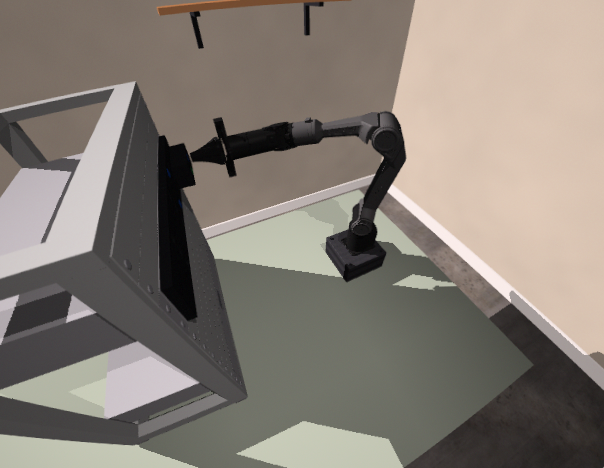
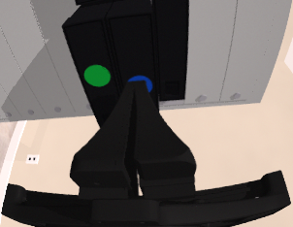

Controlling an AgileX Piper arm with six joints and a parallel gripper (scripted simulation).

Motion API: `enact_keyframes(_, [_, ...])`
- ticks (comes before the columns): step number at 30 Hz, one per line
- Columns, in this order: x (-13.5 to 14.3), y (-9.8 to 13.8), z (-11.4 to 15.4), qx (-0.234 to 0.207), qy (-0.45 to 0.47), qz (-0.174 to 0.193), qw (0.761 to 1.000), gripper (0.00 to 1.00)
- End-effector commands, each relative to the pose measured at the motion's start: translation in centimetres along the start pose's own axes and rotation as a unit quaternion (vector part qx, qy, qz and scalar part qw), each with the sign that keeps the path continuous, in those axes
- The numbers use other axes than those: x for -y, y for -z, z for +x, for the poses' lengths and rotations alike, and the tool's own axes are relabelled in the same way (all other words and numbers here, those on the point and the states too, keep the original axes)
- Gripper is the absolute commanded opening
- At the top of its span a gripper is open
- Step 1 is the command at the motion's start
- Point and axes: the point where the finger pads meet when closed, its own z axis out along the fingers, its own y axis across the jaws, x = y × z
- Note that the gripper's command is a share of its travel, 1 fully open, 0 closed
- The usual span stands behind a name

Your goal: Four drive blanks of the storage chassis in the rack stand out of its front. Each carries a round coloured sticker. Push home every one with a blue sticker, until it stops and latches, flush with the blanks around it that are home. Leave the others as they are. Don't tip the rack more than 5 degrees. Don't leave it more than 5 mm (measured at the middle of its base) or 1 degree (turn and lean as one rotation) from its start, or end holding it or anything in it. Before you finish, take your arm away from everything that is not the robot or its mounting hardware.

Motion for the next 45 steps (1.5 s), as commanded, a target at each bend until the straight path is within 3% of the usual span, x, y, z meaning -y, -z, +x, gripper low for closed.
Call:
enact_keyframes(1, [0.17, 0.08, 0.01, -0.001, 0.001, 0.002, 1.0, 0.0])
enact_keyframes(37, [0.31, 0.09, 0.03, -0.001, 0.001, 0.002, 1.0, 0.0])
enact_keyframes(45, [0.39, -0.9, 0.04, -0.001, 0.001, 0.002, 1.0, 0.0])
